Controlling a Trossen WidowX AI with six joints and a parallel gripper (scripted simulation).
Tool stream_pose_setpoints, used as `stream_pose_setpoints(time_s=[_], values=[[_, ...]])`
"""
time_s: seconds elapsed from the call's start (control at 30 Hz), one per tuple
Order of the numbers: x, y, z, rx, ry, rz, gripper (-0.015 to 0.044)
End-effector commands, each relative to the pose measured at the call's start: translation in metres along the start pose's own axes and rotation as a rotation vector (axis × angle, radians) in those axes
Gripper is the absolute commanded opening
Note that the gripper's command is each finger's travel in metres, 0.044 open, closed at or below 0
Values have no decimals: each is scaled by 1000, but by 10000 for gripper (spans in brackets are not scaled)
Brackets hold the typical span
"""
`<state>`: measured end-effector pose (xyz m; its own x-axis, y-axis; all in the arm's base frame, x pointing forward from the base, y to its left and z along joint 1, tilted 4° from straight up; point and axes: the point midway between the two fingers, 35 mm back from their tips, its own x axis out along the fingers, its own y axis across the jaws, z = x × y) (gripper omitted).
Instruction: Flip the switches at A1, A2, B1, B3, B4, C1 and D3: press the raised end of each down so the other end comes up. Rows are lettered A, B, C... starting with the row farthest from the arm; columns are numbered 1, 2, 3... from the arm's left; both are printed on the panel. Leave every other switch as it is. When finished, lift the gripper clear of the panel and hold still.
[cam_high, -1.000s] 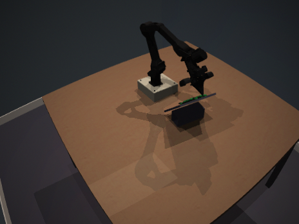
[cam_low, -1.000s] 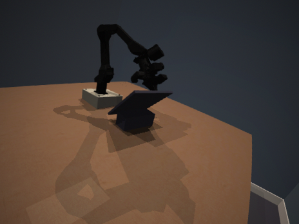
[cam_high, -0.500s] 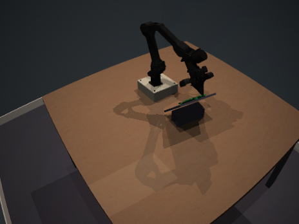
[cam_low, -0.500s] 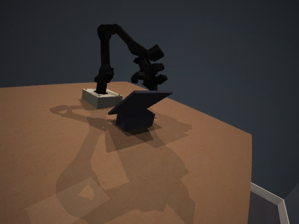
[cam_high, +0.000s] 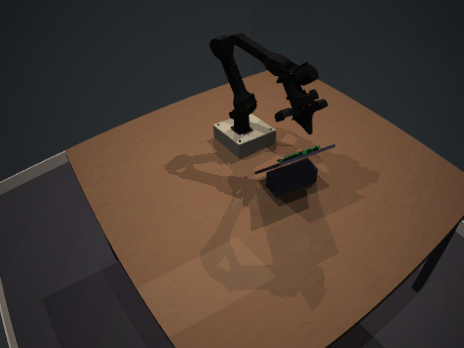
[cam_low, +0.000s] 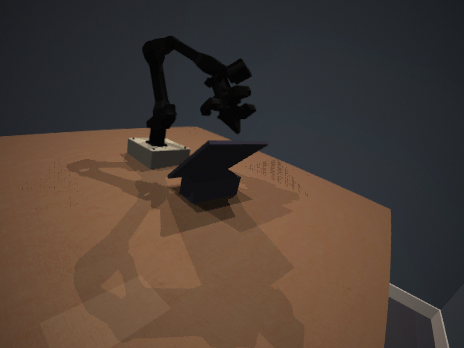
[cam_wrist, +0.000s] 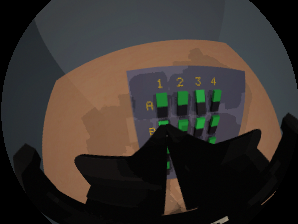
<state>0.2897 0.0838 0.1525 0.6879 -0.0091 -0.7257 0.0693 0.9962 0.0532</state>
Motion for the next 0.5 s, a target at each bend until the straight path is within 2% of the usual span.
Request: stream_pose_setpoints(time_s=[0.0, 0.37, 0.47], values=[[-18, -2, 0, 6, 5, -5, 0], [-18, -30, 18, 4, 4, -8, 0], [-1, -30, 19, 4, 16, -8, 0]])
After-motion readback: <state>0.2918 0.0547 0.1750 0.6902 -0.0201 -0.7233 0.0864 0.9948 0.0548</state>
